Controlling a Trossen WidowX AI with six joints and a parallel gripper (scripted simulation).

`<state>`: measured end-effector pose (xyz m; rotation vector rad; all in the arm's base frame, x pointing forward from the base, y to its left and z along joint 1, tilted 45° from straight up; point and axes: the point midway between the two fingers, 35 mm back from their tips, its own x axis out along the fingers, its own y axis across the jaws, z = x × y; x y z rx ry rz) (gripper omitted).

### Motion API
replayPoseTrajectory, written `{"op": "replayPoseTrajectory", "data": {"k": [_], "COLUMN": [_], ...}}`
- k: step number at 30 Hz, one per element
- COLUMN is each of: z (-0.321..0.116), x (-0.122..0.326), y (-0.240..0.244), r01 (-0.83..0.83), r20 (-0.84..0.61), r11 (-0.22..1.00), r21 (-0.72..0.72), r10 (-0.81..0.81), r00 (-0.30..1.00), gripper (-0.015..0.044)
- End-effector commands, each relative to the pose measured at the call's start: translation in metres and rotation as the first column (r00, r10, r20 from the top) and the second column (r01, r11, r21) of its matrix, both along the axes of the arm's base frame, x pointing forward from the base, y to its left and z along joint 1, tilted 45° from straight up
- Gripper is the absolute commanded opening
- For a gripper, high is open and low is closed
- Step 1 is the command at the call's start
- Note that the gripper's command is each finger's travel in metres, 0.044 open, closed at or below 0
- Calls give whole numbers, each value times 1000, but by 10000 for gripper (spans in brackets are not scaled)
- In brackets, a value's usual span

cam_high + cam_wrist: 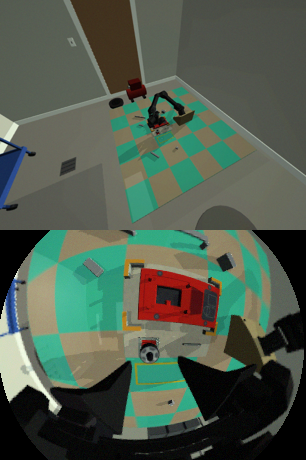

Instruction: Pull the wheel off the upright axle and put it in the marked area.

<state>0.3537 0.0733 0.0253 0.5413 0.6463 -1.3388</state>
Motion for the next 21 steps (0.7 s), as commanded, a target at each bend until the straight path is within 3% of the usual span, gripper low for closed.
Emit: {"op": "replayPoseTrajectory", "data": {"k": [1, 9, 21], "z": [-9, -11, -61], "x": [-3, -1, 9], "y": [18, 15, -35], "r01": [53, 53, 53], "r20": [71, 71, 73], "r11": [998, 998, 998], "r21": [24, 24, 21], "r10": [-54, -54, -54], "r00": [996, 996, 996], "gripper": [300, 300, 300]}}
